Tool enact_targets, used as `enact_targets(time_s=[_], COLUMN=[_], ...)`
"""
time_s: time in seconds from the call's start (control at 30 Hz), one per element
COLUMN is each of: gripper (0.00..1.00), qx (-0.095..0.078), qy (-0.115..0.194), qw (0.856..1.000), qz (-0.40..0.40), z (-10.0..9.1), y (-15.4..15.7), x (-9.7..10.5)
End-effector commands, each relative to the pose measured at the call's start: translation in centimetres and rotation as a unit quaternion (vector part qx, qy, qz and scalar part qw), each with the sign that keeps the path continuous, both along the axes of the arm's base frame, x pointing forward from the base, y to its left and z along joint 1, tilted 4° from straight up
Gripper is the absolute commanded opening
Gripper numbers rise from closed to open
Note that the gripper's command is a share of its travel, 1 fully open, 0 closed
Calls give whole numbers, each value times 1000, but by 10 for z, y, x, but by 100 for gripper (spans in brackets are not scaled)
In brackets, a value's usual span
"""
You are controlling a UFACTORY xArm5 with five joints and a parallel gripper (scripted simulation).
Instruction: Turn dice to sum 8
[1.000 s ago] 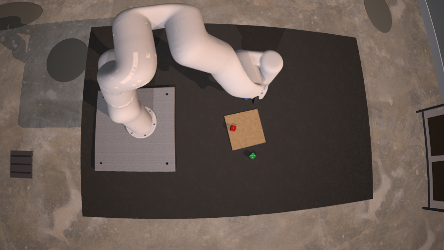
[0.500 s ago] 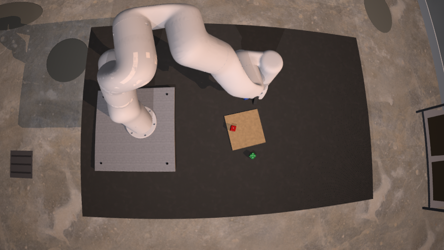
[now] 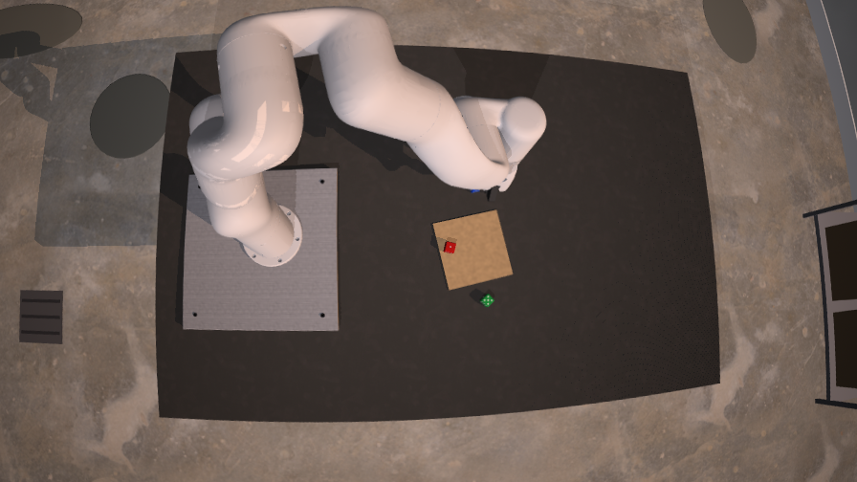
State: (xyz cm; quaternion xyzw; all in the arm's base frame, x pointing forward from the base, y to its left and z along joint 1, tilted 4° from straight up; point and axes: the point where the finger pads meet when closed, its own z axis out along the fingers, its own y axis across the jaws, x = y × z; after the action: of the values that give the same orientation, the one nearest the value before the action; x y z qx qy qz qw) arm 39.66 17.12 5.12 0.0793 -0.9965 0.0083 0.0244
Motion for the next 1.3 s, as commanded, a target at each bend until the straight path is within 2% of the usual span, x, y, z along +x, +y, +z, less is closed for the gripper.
enact_targets(time_s=[0.0, 0.43, 1.27], gripper=[36, 36, 36], qx=[1, 1, 1], qy=[-2, -2, -2], qw=[1000, 1000, 1000], qz=[0, 0, 0], z=[1, -6, -40], y=[1, 1, 2], x=[1, 1, -2])
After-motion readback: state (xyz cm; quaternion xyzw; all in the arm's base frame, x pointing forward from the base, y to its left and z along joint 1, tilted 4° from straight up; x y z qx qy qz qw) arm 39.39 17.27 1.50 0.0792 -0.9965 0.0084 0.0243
